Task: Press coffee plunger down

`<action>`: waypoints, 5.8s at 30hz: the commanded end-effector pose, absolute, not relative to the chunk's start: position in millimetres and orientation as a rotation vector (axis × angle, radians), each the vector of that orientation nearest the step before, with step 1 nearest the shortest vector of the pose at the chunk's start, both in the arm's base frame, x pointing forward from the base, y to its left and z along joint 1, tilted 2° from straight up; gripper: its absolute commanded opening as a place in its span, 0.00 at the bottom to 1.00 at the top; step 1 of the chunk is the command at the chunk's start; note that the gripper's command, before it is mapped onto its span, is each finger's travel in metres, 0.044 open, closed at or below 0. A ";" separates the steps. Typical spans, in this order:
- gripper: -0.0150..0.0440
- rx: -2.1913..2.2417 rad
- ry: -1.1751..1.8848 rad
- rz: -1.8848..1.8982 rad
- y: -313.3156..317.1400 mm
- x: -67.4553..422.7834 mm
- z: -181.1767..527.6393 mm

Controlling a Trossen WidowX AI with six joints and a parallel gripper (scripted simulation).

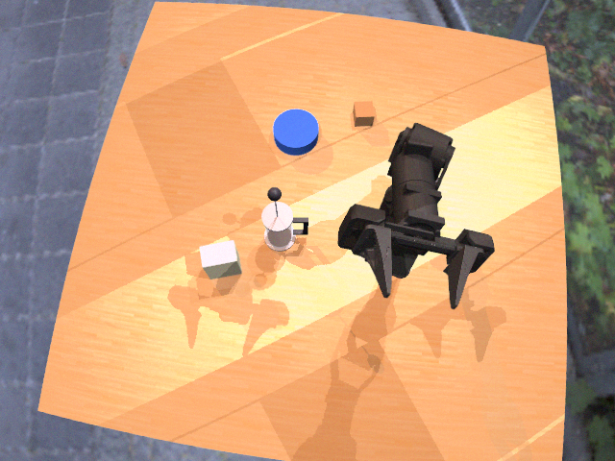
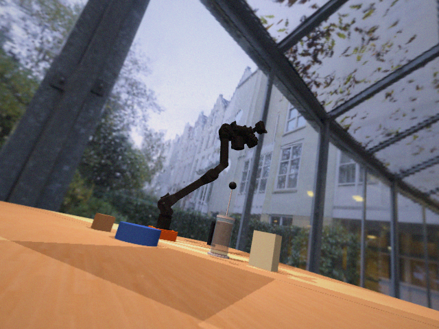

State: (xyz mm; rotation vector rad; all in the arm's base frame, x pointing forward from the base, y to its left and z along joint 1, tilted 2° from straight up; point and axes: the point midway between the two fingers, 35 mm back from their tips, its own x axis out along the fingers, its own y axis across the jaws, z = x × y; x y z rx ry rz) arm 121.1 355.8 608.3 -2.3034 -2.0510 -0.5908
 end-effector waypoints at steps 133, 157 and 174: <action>0.96 -0.082 0.491 0.197 70.7 297.1 242.4; 0.45 -0.082 0.491 0.197 70.8 297.7 239.8; 0.45 -0.082 0.491 0.197 71.4 303.4 212.7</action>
